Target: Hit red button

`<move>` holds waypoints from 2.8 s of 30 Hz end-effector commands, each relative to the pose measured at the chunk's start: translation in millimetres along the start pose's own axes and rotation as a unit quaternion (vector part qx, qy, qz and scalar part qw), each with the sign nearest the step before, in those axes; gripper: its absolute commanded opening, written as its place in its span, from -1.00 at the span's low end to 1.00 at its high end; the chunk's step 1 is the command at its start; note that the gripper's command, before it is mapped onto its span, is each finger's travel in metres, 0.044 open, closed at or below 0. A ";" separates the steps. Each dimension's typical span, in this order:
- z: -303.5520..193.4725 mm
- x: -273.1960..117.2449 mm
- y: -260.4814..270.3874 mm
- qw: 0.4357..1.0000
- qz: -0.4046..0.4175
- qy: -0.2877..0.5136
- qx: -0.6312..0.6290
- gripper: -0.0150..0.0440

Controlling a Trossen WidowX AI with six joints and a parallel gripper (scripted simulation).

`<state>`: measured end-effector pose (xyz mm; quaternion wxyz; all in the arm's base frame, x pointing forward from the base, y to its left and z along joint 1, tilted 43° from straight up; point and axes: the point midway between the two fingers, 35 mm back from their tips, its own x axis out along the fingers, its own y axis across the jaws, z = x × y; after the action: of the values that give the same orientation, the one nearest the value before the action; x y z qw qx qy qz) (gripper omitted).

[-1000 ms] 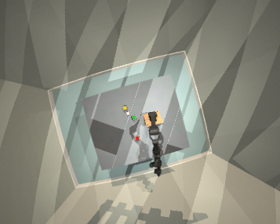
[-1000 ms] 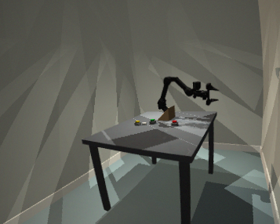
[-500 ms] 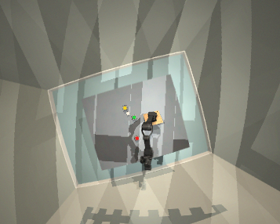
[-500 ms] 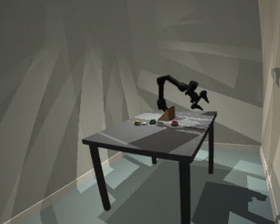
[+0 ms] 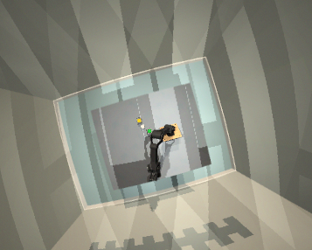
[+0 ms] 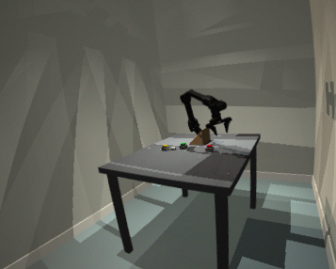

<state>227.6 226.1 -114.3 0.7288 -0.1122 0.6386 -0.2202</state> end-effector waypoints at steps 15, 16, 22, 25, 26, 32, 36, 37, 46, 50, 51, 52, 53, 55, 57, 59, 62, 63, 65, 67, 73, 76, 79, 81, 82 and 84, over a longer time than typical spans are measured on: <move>22.4 8.4 -91.0 0.988 -0.132 0.041 -0.074 0.51; 21.2 20.2 -94.9 0.988 -0.132 0.041 -0.074 0.42; 20.0 29.5 -98.3 0.988 -0.132 0.041 -0.074 -0.11; 20.0 29.5 -98.3 0.988 -0.132 0.041 -0.074 -0.38; 20.0 29.5 -98.3 0.988 -0.132 0.041 -0.074 -0.42; 20.0 29.5 -98.3 0.988 -0.132 0.041 -0.074 -0.42; 20.0 29.8 -98.4 0.988 -0.132 0.041 -0.074 -0.42; 20.0 30.5 -98.6 0.988 -0.132 0.041 -0.074 -0.42; 19.5 44.3 -102.1 0.988 -0.132 0.041 -0.074 -0.42; 19.1 50.4 -103.9 0.988 -0.132 0.041 -0.074 -0.42; 19.0 51.9 -104.4 0.988 -0.132 0.041 -0.074 -0.42; 18.8 53.4 -104.8 0.988 -0.132 0.041 -0.074 -0.42; 18.7 54.9 -105.3 0.988 -0.132 0.041 -0.074 -0.42; 18.4 57.9 -106.3 0.988 -0.132 0.041 -0.074 -0.42; 18.2 60.9 -107.2 0.988 -0.133 0.041 -0.074 -0.42; 18.0 62.8 -107.9 0.988 -0.133 0.041 -0.074 -0.42; 17.9 63.0 -108.0 0.988 -0.133 0.041 -0.074 -0.42; 17.9 63.0 -108.0 0.988 -0.133 0.041 -0.074 -0.42; 17.9 63.0 -108.0 0.988 -0.133 0.041 -0.074 -0.42; 17.9 63.0 -108.0 0.988 -0.133 0.041 -0.074 -0.42; 17.9 63.0 -108.0 0.988 -0.133 0.041 -0.074 -0.42; 17.9 63.0 -108.0 0.988 -0.133 0.041 -0.074 -0.42; 17.9 63.0 -108.0 0.988 -0.133 0.041 -0.074 -0.42; 19.7 51.6 -102.6 0.988 -0.129 0.040 -0.071 -0.42; 20.0 40.0 -100.2 0.988 -0.131 0.041 -0.073 -0.42; 20.0 29.5 -98.3 0.988 -0.132 0.041 -0.074 -0.42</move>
<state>230.2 108.2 -107.0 0.6508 -0.2464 0.6640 -0.2735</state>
